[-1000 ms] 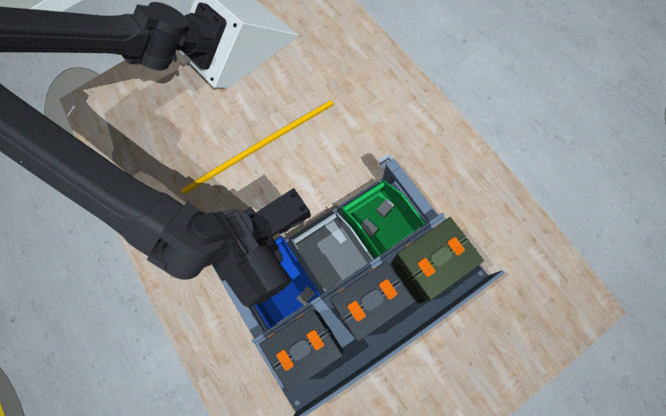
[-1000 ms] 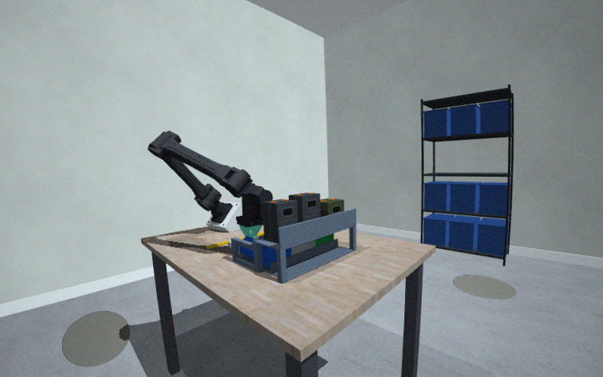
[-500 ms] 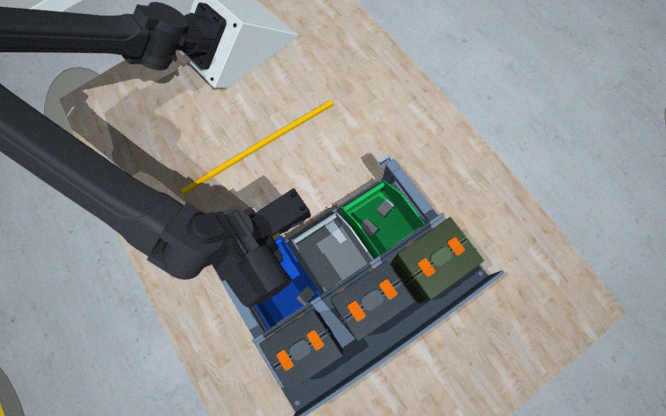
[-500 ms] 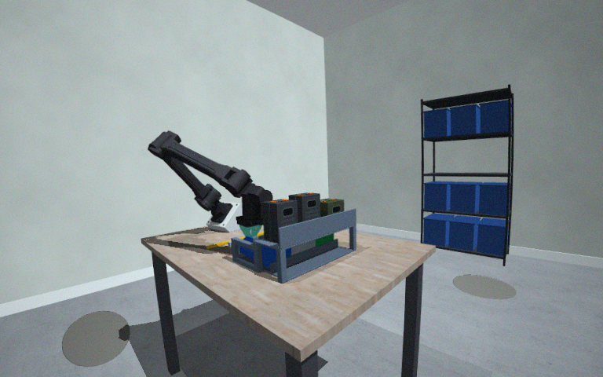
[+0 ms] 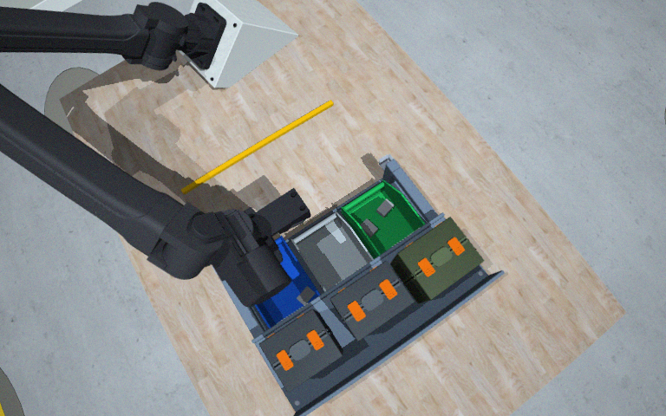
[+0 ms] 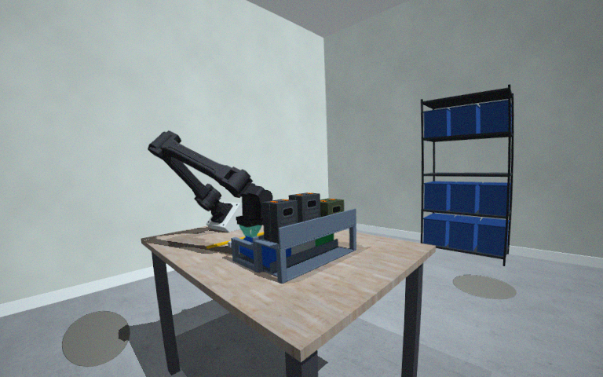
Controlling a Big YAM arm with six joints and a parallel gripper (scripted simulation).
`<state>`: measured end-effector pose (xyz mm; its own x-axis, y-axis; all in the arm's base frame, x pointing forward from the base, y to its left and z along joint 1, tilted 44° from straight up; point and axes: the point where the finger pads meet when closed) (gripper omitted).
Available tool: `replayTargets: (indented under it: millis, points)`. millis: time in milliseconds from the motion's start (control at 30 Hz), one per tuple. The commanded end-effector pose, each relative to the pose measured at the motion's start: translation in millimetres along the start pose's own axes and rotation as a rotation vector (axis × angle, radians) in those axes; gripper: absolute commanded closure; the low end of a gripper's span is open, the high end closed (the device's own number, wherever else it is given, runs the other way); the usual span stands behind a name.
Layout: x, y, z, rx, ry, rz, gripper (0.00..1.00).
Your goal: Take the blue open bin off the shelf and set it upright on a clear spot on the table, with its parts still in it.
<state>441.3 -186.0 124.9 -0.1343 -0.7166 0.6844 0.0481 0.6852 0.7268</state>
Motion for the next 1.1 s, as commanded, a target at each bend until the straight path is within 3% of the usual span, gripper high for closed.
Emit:
replayTargets:
  millis: [0, 1067]
  points:
    - [10.2, 39.7, -24.8, 0.086, -0.039, 0.001, 1.0]
    - [8.1, 37.2, -20.0, 0.091, -0.044, 0.001, 1.0]
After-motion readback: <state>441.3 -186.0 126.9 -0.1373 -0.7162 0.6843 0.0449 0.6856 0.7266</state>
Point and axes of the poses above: the point where the finger pads meet when closed, its own y axis back along the fingers, its own z axis across the jaws, x = y × z, and after that the axes turned 2 degrees about y, right-handed
